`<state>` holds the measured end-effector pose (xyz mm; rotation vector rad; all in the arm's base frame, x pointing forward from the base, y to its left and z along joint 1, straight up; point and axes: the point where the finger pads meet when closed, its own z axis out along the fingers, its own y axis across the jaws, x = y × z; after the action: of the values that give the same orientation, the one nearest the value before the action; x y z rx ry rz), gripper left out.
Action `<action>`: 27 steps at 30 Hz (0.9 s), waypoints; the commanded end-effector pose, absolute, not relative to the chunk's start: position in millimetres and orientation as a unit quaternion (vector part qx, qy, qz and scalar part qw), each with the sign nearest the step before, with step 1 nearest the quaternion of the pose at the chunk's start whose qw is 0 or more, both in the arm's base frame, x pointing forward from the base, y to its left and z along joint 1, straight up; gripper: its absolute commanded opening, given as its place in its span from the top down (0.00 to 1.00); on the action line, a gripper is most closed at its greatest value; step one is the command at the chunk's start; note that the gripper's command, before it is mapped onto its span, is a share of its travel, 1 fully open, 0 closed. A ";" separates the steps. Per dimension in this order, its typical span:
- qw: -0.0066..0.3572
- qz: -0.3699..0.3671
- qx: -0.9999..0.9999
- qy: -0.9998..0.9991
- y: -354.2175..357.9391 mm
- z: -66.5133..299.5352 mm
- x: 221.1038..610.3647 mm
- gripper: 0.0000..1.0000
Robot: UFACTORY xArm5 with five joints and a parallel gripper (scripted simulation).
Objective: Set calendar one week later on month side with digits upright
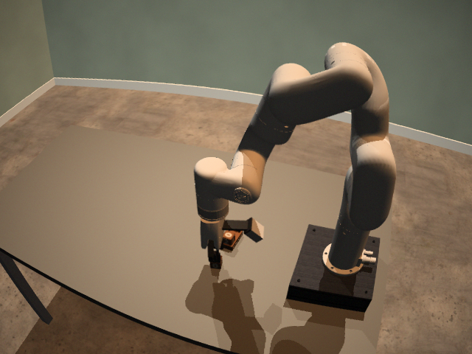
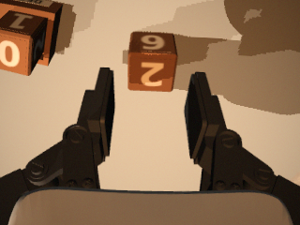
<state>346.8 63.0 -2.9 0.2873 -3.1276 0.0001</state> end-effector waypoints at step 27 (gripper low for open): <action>-0.001 0.000 0.091 -0.996 63.2 -10.9 348.0 0.53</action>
<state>346.9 63.0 -11.7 0.2873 -3.1277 0.0001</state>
